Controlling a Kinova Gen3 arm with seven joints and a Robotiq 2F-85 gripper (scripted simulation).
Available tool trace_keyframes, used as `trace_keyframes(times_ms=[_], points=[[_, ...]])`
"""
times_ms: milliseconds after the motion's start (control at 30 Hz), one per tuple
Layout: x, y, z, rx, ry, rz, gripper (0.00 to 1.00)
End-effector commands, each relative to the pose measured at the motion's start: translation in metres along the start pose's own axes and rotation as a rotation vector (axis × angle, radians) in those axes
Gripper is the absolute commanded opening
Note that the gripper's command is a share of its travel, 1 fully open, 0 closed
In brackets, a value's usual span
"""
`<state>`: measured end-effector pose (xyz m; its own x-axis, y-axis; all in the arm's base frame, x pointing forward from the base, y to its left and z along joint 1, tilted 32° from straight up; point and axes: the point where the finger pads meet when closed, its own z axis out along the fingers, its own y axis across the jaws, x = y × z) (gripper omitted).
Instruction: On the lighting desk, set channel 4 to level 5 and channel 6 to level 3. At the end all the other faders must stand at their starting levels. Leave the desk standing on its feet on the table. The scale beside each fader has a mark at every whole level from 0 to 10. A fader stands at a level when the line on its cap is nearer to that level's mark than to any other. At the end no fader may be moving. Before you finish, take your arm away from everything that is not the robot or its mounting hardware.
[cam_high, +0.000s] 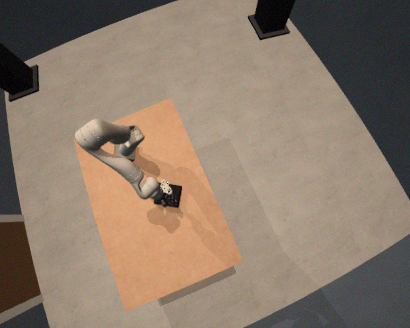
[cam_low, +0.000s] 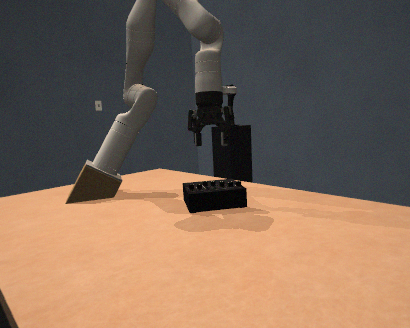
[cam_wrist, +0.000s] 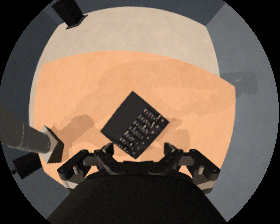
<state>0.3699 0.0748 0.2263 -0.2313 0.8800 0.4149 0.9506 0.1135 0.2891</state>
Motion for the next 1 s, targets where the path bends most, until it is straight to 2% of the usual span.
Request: trace_keyframes(times_ms=[0,200,733,967], points=[[0.0,-0.004,-0.011,0.0,0.011,0.068,1.0],[0.011,-0.011,-0.017,0.02,0.041,0.14,1.0],[0.012,-0.012,-0.017,0.022,0.042,0.139,1.0],[0.011,-0.015,-0.003,0.023,0.032,-0.044,1.0]])
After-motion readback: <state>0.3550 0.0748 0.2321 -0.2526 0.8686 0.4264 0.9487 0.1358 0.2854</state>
